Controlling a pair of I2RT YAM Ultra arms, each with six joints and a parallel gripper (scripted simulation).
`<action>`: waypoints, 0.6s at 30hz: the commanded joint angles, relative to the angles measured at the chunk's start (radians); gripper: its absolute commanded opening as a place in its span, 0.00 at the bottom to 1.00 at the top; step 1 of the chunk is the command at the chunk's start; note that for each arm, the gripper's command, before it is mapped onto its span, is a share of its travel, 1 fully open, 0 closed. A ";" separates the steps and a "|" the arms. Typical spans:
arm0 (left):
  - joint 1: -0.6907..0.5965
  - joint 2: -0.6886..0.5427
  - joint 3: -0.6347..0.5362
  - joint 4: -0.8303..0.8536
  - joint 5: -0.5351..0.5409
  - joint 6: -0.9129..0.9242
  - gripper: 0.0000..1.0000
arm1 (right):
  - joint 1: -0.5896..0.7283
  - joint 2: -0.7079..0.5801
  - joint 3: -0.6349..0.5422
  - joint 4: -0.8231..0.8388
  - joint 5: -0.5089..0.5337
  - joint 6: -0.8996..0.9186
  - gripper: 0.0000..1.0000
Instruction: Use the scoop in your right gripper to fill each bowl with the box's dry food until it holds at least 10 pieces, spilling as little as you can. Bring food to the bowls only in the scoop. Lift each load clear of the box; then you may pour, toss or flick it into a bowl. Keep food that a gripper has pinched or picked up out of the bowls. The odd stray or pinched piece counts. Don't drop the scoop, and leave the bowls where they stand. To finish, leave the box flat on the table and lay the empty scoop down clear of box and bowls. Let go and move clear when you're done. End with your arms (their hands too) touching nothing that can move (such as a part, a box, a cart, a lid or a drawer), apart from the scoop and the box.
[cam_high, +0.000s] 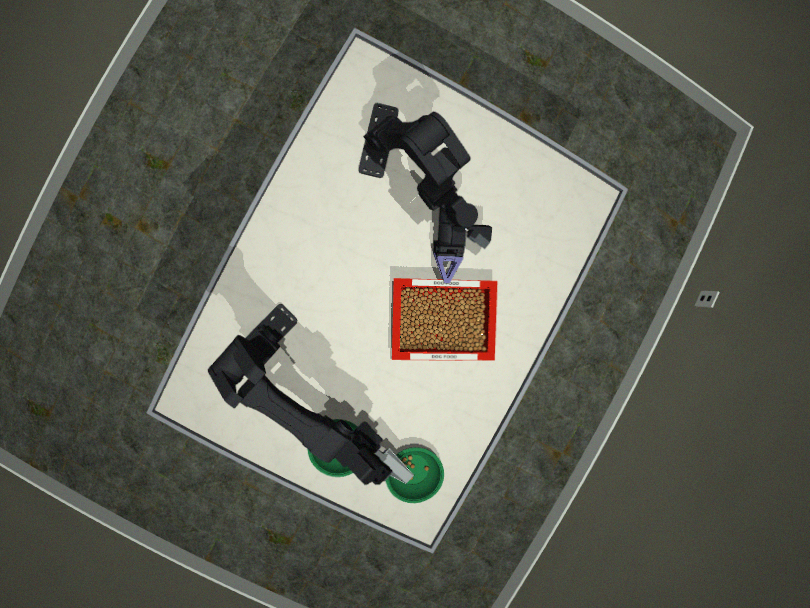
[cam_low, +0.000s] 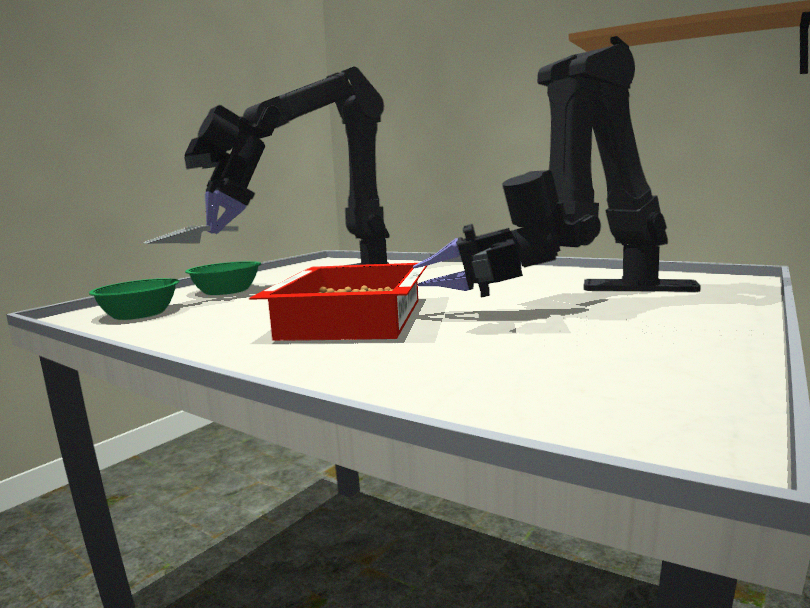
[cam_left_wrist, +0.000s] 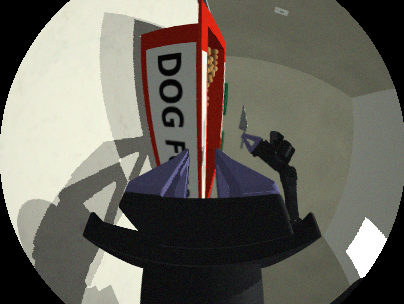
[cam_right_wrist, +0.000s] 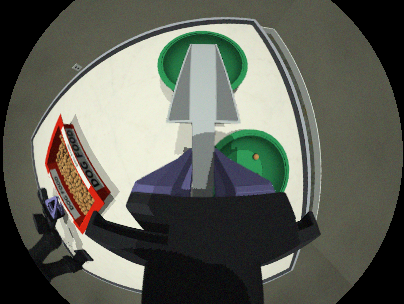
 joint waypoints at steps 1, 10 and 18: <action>0.029 -0.052 -0.039 0.016 0.029 0.027 0.26 | 0.003 -0.037 0.022 0.037 0.006 0.000 0.00; 0.074 -0.103 -0.083 -0.021 0.073 0.045 0.26 | 0.003 -0.037 0.022 0.037 0.006 0.000 0.00; 0.134 -0.166 -0.131 -0.056 0.129 0.073 0.26 | 0.003 -0.037 0.022 0.037 0.006 0.000 0.00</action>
